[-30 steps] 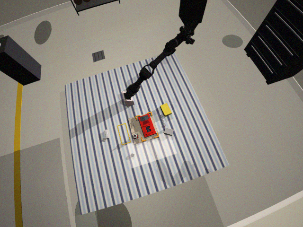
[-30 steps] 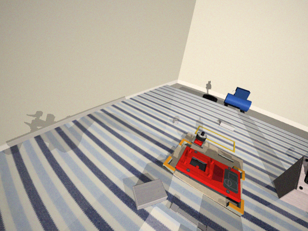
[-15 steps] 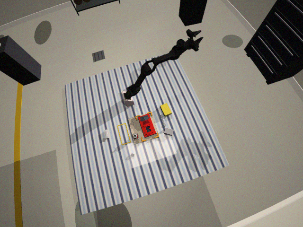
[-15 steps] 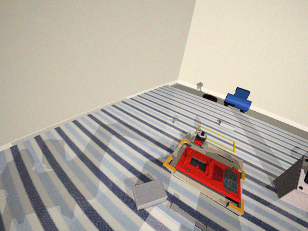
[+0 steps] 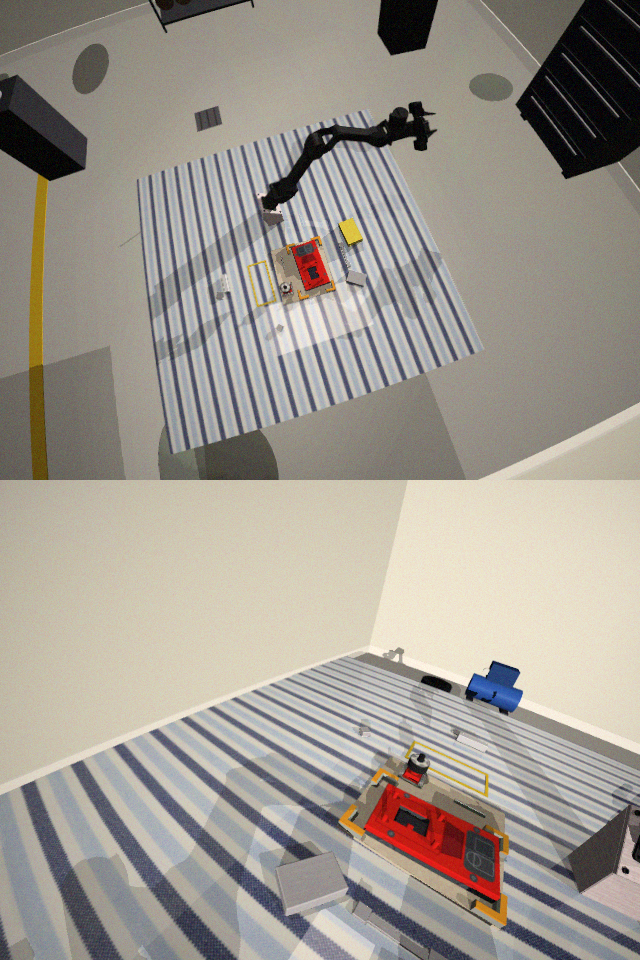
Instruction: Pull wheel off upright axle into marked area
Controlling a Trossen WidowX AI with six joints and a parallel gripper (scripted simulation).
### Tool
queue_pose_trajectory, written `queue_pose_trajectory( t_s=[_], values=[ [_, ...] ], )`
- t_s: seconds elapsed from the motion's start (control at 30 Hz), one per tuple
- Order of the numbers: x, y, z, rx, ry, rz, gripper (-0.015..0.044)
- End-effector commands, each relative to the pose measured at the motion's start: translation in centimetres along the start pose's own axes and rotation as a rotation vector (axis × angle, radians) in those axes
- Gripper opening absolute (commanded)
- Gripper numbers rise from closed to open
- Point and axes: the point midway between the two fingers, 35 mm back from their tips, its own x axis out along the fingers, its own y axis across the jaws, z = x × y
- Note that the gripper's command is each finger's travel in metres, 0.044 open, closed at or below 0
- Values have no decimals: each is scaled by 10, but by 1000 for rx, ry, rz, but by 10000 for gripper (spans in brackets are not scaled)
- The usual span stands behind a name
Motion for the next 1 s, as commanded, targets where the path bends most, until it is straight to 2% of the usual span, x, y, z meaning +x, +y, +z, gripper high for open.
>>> queue_pose_trajectory(
  t_s=[0.0,0.23,0.47,0.73,0.97],
  values=[
    [1,-42,-6,-91,39,-93,300],
    [-7,-141,-5,-264,143,-312,300],
    [-42,-245,13,-397,256,-556,300],
    [-113,-351,49,-475,378,-838,300],
    [-196,-421,88,-480,481,-1066,300]
  ],
)
